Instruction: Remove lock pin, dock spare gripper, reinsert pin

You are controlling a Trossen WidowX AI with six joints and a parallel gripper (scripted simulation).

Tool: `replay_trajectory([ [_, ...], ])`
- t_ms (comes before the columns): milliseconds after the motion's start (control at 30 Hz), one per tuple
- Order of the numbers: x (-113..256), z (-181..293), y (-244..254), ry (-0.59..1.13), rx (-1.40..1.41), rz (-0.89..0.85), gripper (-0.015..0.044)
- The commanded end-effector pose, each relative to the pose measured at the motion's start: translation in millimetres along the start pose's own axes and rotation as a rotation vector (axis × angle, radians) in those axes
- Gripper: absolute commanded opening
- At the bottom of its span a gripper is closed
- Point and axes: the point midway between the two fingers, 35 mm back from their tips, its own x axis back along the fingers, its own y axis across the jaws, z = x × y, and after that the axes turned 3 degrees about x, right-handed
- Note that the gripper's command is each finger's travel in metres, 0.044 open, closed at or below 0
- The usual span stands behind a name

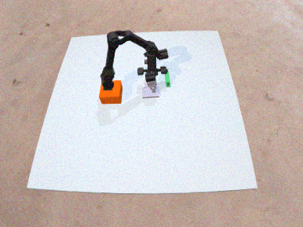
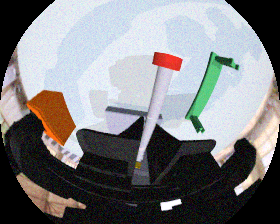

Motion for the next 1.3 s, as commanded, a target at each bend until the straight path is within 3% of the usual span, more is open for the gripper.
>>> replay_trajectory([
  [0, -0.6, 3.4, -0.5, 0.003, 0.002, 0.002, 0.0000],
  [833, -4.2, 16.9, 0.0, 0.002, 0.005, -0.008, 0.0000],
  [1100, -4.2, 16.0, 0.6, -0.001, 0.002, -0.011, 0.0200],
  [1267, -3.2, 15.6, 0.6, -0.001, 0.002, -0.011, 0.0200],
])
